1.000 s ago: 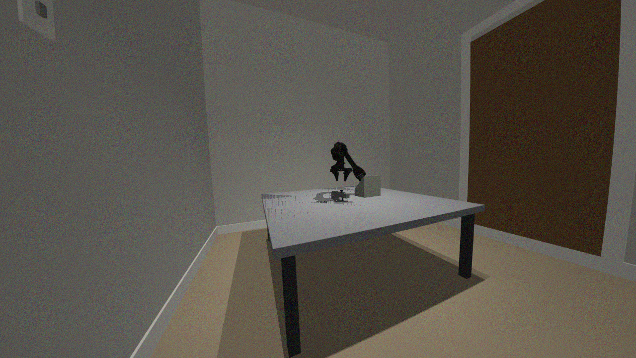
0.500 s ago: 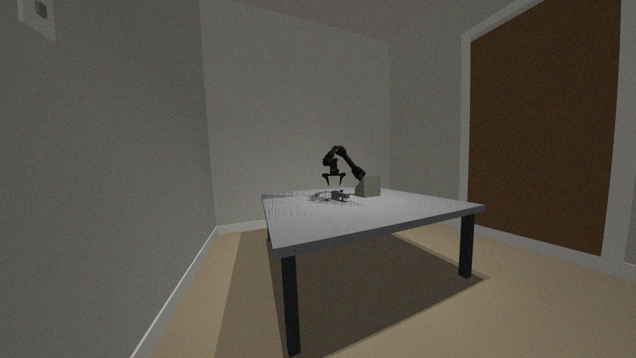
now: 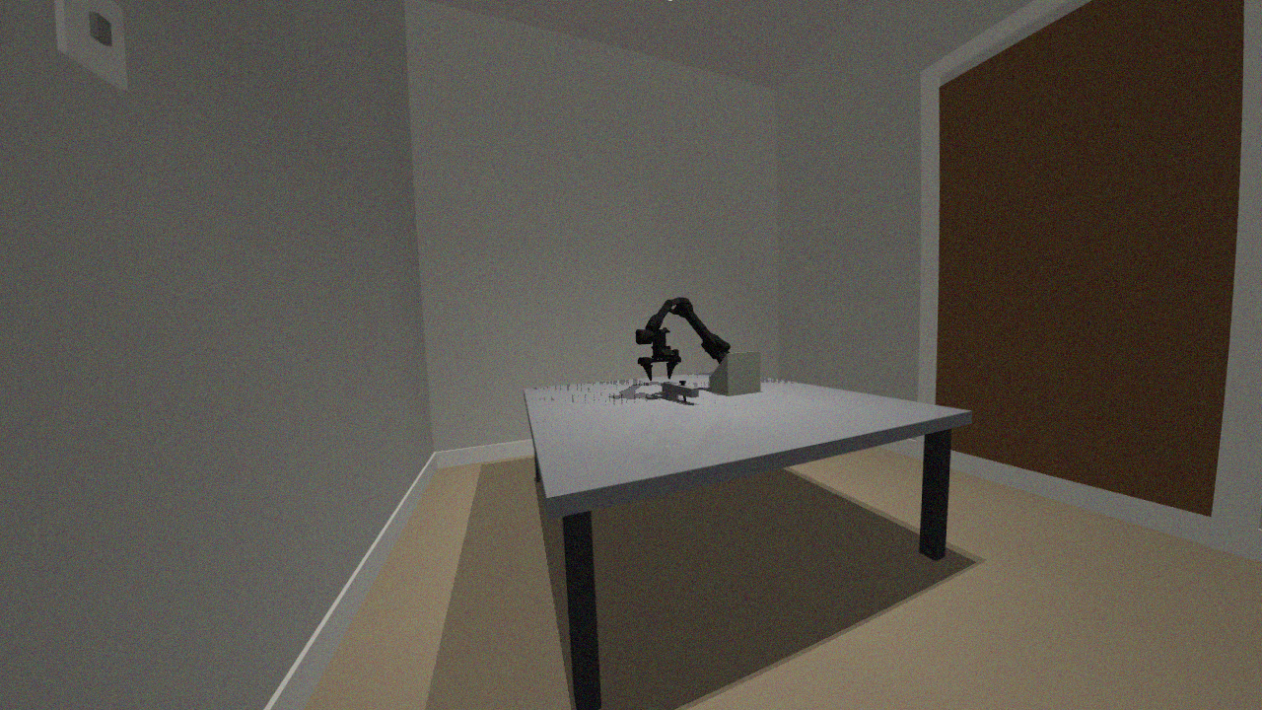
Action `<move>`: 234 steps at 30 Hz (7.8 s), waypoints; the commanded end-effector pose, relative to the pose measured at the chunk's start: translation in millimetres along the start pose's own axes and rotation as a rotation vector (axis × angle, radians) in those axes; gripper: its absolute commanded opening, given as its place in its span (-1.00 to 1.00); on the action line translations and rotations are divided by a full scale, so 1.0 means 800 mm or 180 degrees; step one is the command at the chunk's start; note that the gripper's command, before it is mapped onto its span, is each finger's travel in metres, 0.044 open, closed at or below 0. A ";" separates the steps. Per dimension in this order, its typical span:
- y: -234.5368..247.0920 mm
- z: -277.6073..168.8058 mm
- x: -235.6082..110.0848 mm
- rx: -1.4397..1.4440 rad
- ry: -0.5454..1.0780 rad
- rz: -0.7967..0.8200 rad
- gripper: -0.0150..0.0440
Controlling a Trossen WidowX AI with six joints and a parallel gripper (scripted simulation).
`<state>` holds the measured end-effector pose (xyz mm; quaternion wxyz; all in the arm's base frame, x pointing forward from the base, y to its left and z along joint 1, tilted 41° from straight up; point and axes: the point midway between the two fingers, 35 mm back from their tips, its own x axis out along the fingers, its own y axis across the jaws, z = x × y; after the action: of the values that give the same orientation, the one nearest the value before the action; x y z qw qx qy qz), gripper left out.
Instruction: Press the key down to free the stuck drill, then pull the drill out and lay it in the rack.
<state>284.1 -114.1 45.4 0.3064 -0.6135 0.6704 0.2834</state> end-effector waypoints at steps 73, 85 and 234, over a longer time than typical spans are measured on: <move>0.008 0.008 0.070 -0.0236 0.0031 0.0026 -0.47; 0.009 -0.004 0.070 -0.0263 0.0040 0.0045 -0.49; 0.009 -0.022 0.070 -0.0263 0.0043 0.0045 -0.49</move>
<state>274.5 -163.7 15.2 0.2753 -0.6242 0.6633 0.3075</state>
